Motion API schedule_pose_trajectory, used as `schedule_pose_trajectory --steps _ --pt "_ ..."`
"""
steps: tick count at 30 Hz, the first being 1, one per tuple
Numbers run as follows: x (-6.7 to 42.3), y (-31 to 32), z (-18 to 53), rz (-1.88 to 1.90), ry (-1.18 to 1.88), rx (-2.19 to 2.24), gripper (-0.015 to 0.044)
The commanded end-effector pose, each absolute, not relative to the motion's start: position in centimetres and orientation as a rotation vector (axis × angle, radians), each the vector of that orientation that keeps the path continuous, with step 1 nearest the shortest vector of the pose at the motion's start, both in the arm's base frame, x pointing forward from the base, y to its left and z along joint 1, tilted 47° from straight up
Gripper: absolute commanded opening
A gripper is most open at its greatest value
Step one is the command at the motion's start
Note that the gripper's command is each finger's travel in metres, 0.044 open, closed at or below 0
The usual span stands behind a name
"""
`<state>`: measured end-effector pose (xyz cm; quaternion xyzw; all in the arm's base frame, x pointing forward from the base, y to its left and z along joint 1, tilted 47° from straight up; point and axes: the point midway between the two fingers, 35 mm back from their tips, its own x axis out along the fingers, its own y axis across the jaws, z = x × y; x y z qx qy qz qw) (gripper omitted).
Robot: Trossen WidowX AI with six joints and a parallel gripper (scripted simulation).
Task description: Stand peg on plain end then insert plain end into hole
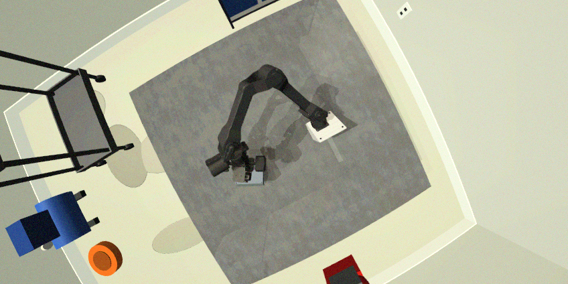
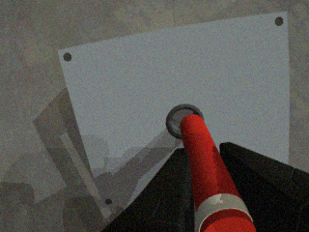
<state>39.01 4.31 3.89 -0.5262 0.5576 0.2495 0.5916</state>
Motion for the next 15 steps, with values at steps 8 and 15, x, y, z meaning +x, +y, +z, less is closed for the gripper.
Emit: schedule_pose_trajectory --steps 8,15 --pt "38.74 4.36 3.85 0.580 1.296 -1.224 0.0000" --pt "38.56 4.36 3.78 0.580 1.296 -1.224 0.0000"
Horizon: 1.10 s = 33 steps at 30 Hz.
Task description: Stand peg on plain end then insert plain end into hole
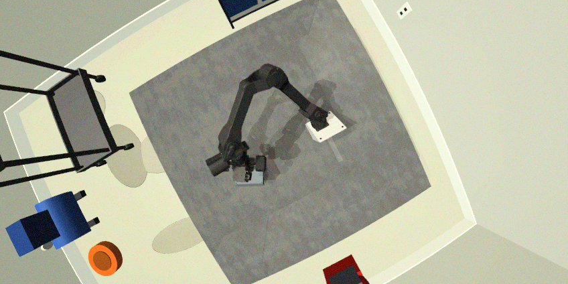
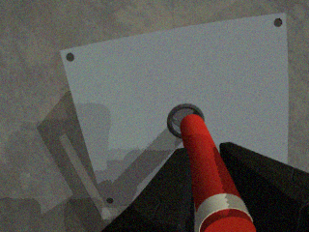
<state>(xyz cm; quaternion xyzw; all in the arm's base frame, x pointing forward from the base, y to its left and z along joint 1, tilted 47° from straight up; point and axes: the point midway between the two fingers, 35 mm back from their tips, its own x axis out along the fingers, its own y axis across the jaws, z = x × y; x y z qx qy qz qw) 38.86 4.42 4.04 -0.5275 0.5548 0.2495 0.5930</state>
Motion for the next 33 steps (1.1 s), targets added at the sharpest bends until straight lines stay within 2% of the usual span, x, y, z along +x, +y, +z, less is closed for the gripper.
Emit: schedule_pose_trajectory --steps 1,33 --pt "38.54 4.36 3.78 0.580 1.296 -1.224 0.0000" --pt "38.75 4.12 2.88 0.580 1.296 -1.224 0.0000"
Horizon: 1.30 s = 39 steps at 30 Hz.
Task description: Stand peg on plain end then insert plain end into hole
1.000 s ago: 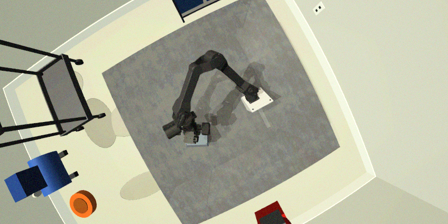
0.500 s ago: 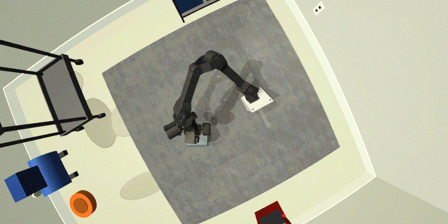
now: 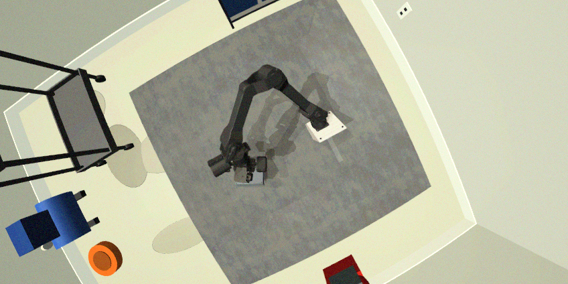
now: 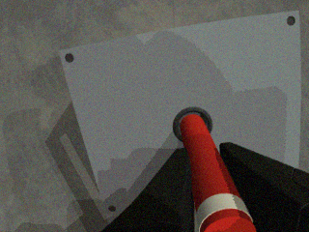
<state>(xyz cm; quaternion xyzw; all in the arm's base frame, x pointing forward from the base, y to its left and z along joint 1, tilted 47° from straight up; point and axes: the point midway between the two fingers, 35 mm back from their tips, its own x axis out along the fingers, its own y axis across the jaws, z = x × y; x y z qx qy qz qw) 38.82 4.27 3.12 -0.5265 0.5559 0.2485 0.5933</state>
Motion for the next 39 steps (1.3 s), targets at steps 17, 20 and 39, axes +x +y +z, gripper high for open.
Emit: schedule_pose_trajectory --steps 17,20,39 --pt "38.9 4.0 2.3 0.579 1.296 -1.224 0.0000" --pt "39.0 4.0 2.2 0.579 1.296 -1.224 0.0000" --pt "39.2 3.8 1.4 0.579 1.296 -1.224 0.0000"
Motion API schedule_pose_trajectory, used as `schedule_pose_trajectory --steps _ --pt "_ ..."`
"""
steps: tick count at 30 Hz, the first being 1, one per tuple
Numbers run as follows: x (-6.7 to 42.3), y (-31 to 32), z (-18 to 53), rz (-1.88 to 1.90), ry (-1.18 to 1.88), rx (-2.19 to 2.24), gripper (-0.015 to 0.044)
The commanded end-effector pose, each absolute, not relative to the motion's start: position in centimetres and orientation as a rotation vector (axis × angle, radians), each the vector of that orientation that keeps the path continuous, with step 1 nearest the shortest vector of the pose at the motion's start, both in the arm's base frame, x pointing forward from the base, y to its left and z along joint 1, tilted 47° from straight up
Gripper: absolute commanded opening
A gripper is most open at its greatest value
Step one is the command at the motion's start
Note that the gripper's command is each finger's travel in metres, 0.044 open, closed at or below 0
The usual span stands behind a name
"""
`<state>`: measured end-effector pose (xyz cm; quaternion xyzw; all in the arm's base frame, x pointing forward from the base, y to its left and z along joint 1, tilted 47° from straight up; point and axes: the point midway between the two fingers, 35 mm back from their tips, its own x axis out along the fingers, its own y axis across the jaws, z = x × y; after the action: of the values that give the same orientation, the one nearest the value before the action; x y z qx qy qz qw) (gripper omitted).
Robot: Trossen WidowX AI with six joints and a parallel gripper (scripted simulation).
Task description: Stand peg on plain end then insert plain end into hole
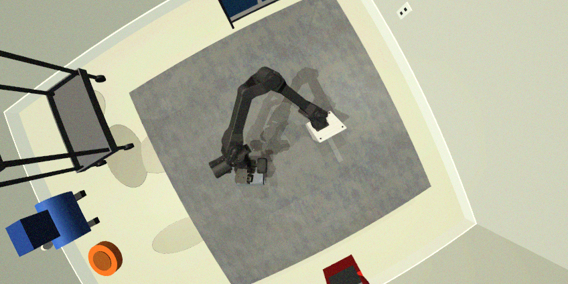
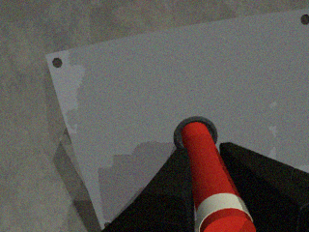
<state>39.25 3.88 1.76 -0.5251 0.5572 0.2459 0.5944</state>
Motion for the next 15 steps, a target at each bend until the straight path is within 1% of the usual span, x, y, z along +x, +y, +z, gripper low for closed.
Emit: schedule_pose_trajectory --steps 1,15 --pt "39.19 3.83 1.39 0.579 1.296 -1.224 0.0000" --pt "39.34 3.69 0.80 0.579 1.296 -1.224 0.0000"
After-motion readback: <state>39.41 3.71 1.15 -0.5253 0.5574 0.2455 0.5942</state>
